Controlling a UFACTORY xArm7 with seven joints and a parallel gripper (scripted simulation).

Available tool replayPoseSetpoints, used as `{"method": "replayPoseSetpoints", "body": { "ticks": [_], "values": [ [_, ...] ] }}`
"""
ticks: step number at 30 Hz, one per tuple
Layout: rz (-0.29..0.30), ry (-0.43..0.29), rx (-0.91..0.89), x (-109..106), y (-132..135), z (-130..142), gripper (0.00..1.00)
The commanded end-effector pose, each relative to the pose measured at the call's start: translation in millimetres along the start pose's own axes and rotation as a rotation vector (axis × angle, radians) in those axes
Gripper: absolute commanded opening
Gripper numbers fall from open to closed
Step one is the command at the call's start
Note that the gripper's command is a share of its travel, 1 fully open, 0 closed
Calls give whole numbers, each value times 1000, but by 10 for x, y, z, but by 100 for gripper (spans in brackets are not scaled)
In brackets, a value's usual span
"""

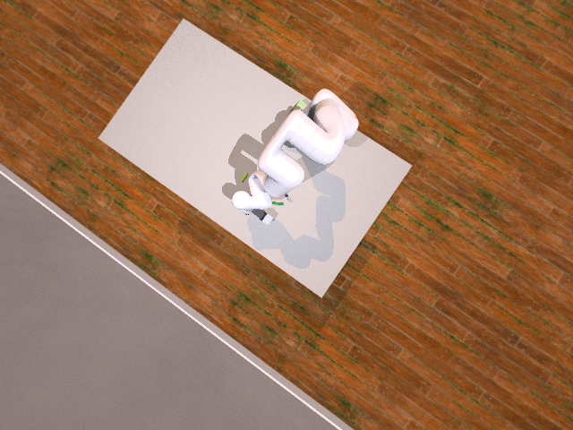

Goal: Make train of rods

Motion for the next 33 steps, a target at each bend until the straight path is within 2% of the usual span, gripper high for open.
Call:
{"method": "replayPoseSetpoints", "body": {
  "ticks": [1,26,33],
  "values": [
    [4,-1,0,-16,15,4,4],
    [4,-1,0,-21,15,4,4],
    [4,-1,0,-157,15,4,4]
  ]
}}
Point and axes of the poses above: the point where the finger pads meet when closed, its own x axis out along the fingers, its own y axis across the jaws, z = x × y, the point moved 4 cm from there along -x, back along the fingers, and after that the axes turned 5 degrees about x, right-handed, at the moved point
